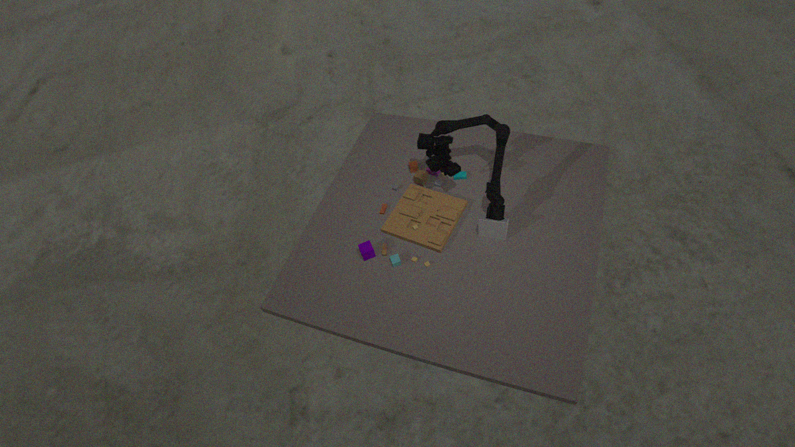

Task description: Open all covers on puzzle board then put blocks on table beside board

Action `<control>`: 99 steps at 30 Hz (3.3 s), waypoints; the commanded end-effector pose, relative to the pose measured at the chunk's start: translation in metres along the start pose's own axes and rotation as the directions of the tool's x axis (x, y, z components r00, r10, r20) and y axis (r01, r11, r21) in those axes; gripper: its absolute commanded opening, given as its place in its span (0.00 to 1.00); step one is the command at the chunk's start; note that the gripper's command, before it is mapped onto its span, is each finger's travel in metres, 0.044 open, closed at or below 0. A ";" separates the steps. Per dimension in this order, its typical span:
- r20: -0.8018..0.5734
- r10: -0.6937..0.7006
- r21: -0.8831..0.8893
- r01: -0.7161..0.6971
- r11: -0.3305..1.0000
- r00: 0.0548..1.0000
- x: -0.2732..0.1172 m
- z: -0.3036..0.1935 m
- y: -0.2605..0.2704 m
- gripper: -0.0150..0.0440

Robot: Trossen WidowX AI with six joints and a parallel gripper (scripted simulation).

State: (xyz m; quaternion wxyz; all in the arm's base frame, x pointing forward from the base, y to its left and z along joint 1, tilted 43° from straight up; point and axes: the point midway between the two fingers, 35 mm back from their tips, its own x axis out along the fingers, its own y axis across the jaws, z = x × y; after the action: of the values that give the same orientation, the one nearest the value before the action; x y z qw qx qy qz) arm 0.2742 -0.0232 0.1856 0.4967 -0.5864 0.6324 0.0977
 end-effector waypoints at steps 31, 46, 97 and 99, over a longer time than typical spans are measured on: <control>-0.011 0.004 -0.005 -0.004 1.000 1.000 0.028 -0.049 0.017 0.39; -0.009 0.005 -0.004 -0.005 1.000 1.000 0.053 -0.048 0.016 0.39; -0.021 -0.013 0.001 0.013 1.000 1.000 0.106 -0.055 0.016 0.79; -0.021 -0.013 0.001 0.013 1.000 1.000 0.106 -0.055 0.016 0.88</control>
State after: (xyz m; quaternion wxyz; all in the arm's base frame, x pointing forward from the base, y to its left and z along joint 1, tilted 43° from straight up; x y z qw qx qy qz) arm 0.2515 -0.1261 0.1257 0.4909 -0.5913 0.6337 0.0882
